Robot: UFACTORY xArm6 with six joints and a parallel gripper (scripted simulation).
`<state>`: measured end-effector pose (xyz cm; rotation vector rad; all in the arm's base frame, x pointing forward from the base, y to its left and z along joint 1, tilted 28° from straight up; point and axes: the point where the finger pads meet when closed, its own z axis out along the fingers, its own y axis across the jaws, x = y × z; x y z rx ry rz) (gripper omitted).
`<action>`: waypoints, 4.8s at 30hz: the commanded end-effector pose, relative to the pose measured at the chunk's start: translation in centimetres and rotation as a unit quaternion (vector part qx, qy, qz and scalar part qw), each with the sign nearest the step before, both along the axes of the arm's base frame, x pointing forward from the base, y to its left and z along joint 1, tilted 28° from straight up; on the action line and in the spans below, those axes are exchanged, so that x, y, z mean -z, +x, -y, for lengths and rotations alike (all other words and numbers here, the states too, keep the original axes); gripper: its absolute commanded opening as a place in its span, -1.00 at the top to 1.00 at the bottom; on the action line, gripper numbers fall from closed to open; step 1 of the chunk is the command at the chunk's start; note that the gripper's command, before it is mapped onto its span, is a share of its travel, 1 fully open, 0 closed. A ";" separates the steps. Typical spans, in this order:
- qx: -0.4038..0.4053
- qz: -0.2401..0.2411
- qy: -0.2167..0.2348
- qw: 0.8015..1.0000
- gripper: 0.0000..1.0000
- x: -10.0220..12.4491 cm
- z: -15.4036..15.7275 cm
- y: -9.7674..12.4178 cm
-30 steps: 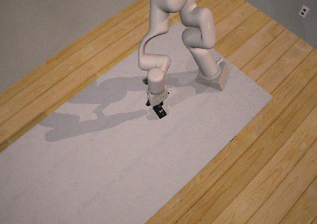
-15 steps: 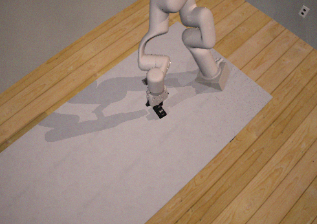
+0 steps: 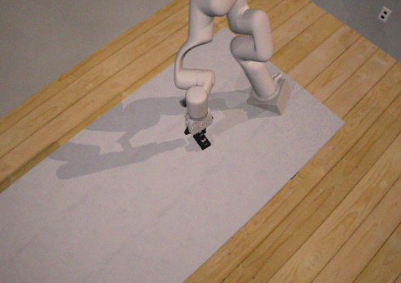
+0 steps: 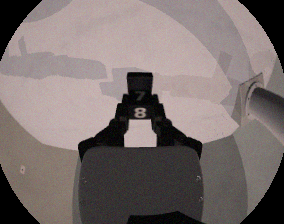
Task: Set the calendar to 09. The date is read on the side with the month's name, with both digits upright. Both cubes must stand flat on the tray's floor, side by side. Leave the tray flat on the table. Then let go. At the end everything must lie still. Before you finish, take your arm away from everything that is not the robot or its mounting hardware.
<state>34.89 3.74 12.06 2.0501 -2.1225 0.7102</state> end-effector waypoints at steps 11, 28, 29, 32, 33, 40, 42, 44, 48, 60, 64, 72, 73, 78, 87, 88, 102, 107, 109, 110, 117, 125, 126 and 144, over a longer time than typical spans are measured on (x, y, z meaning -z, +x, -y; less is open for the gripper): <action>0.000 0.001 0.001 1.000 0.47 -0.1 -0.1 0.1; 0.000 0.001 0.001 1.000 0.47 0.6 0.3 0.3; 0.000 0.001 0.001 1.000 0.47 0.7 0.3 0.3; 0.000 0.001 0.001 1.000 0.47 0.9 0.4 0.4; 0.000 0.001 0.001 1.000 0.47 1.0 0.4 0.4; 0.000 0.001 0.001 1.000 0.47 1.4 0.6 0.5; 0.000 0.001 0.001 1.000 0.47 1.5 0.7 0.5; 0.000 0.001 0.001 1.000 0.47 1.7 0.7 0.6; 0.000 0.001 0.001 1.000 0.47 1.9 0.8 0.6; 0.000 0.001 0.001 1.000 0.47 2.0 0.9 0.7; 0.000 0.001 0.001 1.000 0.47 2.0 0.9 0.7; 0.000 0.001 0.001 1.000 0.47 2.0 0.9 0.7; 0.000 0.001 0.001 1.000 0.47 2.0 0.9 0.7; 0.000 0.001 0.001 1.000 0.47 2.0 0.9 0.7; 0.000 0.001 0.001 1.000 0.47 2.1 0.9 0.7; 0.000 0.001 0.001 1.000 0.47 2.1 0.9 0.7; 0.000 0.001 0.001 1.000 0.47 2.6 1.1 0.8; 0.000 0.001 0.001 1.000 0.47 2.7 1.2 0.9; 0.000 0.001 0.001 1.000 0.47 2.8 1.2 0.9; 0.000 0.001 0.001 1.000 0.47 2.8 1.2 0.9; 0.000 0.001 0.001 1.000 0.47 2.9 1.3 0.9; 0.000 0.001 0.001 1.000 0.47 2.9 1.3 0.9; 0.000 0.001 0.001 1.000 0.47 2.9 1.3 0.9; 0.000 0.001 0.001 1.000 0.47 2.9 1.3 0.9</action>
